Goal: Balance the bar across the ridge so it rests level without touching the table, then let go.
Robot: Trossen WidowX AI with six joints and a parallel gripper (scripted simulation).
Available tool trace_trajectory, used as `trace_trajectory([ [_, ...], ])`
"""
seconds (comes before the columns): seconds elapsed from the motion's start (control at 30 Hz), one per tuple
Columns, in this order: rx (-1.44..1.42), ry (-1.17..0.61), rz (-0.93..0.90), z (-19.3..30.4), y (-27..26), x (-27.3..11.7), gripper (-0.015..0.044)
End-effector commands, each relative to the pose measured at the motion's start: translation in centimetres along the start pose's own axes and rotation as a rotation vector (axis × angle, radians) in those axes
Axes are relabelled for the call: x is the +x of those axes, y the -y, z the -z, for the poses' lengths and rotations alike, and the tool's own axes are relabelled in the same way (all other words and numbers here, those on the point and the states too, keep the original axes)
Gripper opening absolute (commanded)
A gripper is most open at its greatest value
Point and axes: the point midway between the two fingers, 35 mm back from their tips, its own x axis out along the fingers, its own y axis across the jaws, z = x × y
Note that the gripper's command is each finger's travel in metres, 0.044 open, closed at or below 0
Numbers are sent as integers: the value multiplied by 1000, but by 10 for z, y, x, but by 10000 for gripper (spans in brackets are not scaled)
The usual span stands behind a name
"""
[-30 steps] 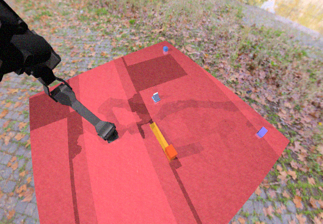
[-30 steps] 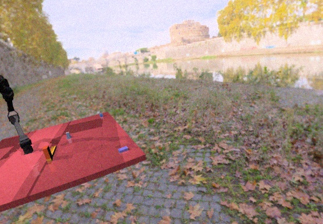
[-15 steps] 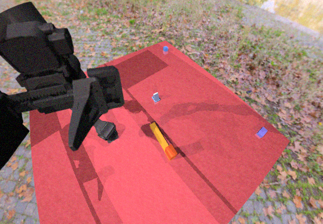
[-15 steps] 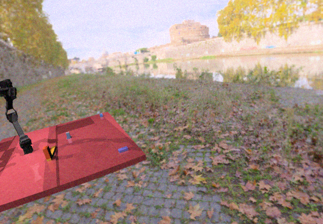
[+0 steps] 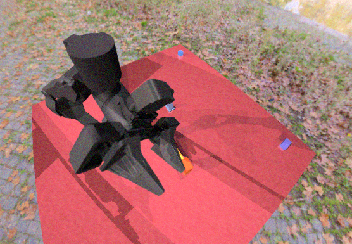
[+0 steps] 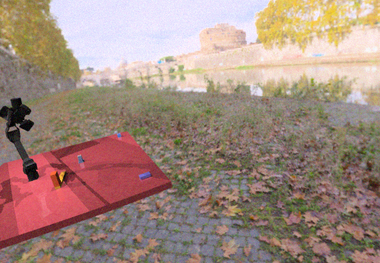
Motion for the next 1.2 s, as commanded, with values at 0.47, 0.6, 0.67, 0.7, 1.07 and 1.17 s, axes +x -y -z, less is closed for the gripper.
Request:
trace_trajectory([
  [0.47, -764, 10, -555, 24, -139, 25, 315],
  [0.6, -918, 41, -681, 33, -165, 23, 315],
  [0.67, -993, 61, -745, 37, -177, 21, 315],
  [0.7, -1029, 72, -778, 40, -184, 20, 315],
  [1.07, -1390, 245, -1143, 68, -242, -4, 315],
  [1.17, -1473, 310, -1245, 76, -255, -12, 315],
])
